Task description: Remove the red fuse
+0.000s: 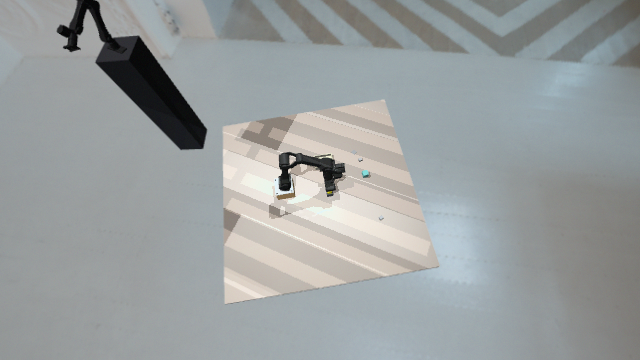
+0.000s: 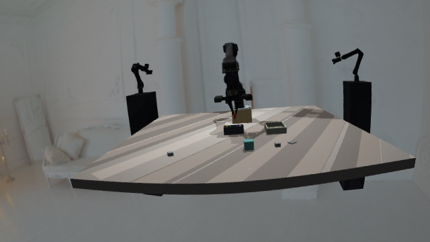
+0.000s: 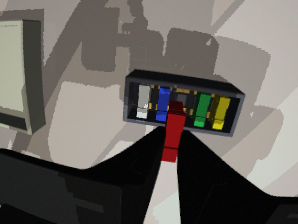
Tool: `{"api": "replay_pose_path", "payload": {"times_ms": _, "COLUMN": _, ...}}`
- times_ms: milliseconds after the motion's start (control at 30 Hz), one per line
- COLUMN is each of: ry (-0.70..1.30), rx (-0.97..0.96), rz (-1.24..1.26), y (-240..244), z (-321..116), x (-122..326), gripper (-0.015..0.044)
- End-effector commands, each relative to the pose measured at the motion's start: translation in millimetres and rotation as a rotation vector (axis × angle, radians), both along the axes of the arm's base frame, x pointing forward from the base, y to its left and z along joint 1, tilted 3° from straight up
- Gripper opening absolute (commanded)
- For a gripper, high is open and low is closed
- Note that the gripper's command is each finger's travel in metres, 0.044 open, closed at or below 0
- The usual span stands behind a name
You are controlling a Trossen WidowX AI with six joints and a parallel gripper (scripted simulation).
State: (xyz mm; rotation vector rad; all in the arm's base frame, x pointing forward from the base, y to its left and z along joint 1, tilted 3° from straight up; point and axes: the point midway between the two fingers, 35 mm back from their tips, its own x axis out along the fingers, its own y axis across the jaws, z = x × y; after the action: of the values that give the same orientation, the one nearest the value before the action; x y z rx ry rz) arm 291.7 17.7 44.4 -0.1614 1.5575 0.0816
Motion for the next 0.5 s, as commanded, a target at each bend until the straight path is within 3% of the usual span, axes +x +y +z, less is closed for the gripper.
{"api": "replay_pose_path", "payload": {"times_ms": 0, "ry": 0.001, "rx": 0.006, "rz": 0.005, "y": 18.7, "z": -0.2, "x": 3.0, "gripper": 0.0}}
{"api": "replay_pose_path", "payload": {"times_ms": 467, "ry": 0.001, "rx": 0.015, "rz": 0.005, "y": 97.0, "z": -2.3, "x": 1.9, "gripper": 0.0}}
